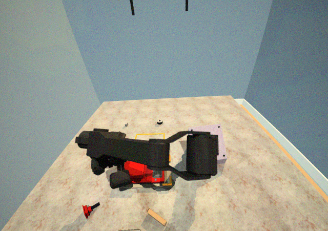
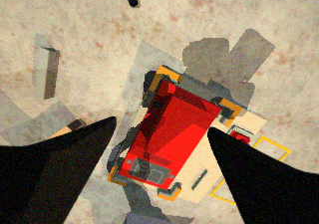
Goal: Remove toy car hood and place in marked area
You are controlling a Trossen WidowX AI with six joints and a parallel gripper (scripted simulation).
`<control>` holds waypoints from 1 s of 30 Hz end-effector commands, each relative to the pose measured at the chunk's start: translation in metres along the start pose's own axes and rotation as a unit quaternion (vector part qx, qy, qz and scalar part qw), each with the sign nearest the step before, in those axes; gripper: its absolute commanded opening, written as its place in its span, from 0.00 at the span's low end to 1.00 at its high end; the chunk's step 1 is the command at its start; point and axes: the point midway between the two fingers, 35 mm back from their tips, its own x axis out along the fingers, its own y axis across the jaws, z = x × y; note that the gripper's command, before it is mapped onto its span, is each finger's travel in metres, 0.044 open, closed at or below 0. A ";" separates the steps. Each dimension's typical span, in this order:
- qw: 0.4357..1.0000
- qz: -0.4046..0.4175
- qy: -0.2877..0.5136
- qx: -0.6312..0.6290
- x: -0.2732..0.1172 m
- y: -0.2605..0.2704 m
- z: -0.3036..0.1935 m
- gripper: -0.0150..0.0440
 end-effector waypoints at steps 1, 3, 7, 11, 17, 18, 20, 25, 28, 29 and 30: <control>0.989 0.003 0.033 0.143 -0.008 -0.028 -0.028 1.00; 0.985 0.004 0.038 0.165 -0.010 -0.032 -0.032 1.00; 0.985 0.004 0.038 0.165 -0.010 -0.032 -0.032 1.00; 0.985 0.004 0.038 0.165 -0.010 -0.032 -0.032 1.00; 0.985 0.004 0.038 0.165 -0.007 -0.032 -0.032 1.00; 0.985 0.004 0.038 0.165 -0.006 -0.032 -0.032 1.00; 0.985 0.004 0.038 0.165 -0.005 -0.032 -0.032 1.00; 0.985 0.004 0.038 0.165 -0.002 -0.032 -0.033 1.00; 0.985 0.004 0.038 0.165 0.000 -0.032 -0.033 1.00; 0.985 0.004 0.038 0.165 0.001 -0.032 -0.033 1.00; 0.985 0.004 0.038 0.165 0.001 -0.032 -0.033 1.00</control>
